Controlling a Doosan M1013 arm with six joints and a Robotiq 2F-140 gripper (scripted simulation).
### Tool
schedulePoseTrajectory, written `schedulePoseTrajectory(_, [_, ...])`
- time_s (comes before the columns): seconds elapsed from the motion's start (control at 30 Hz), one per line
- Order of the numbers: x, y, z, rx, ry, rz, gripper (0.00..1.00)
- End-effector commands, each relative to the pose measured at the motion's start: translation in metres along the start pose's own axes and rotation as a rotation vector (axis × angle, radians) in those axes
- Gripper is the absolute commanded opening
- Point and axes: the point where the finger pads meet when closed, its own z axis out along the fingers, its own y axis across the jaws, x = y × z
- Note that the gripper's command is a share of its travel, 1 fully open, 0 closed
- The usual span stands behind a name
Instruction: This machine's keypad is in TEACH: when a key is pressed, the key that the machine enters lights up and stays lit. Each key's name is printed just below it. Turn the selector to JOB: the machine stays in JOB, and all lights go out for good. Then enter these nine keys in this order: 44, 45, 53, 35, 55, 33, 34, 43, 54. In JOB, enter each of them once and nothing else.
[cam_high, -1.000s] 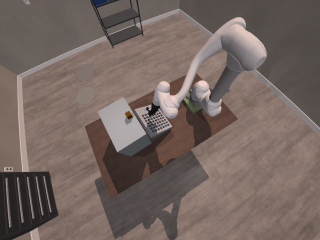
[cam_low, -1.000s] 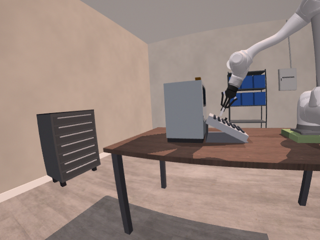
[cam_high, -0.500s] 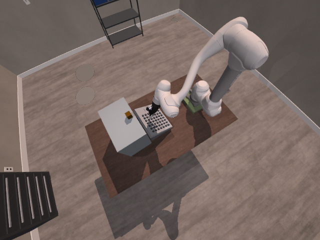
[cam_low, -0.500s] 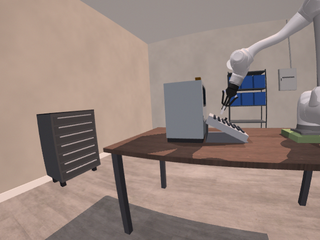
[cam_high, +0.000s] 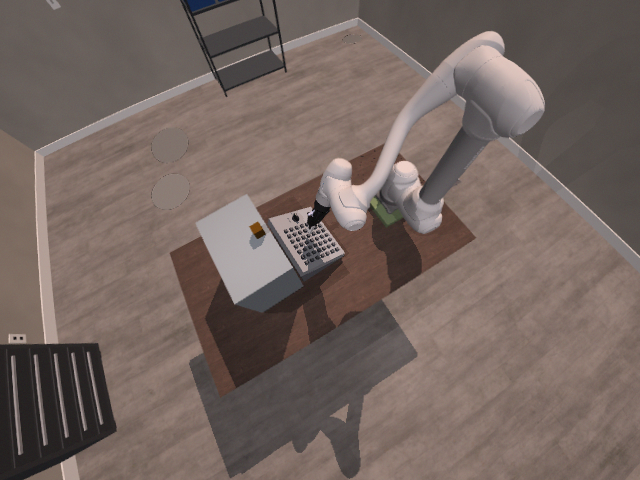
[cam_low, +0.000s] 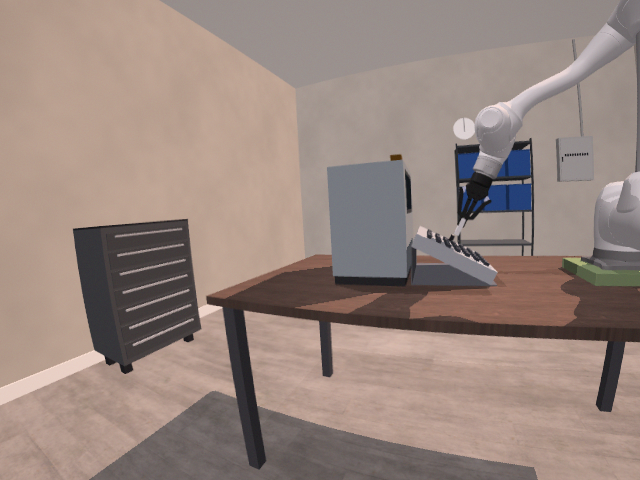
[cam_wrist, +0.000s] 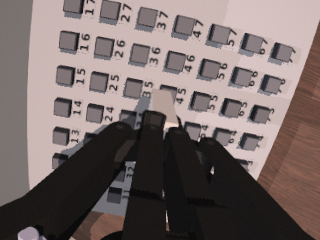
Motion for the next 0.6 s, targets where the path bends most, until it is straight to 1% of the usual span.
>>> schedulePoseTrajectory(0.0, [0.000,0.010,0.000,0.000,0.000,0.001,0.00])
schedulePoseTrajectory(0.27, [0.000,0.011,0.001,0.000,0.000,0.001,0.00])
schedulePoseTrajectory(0.57, [0.000,0.011,0.014,0.000,0.000,0.001,0.00])
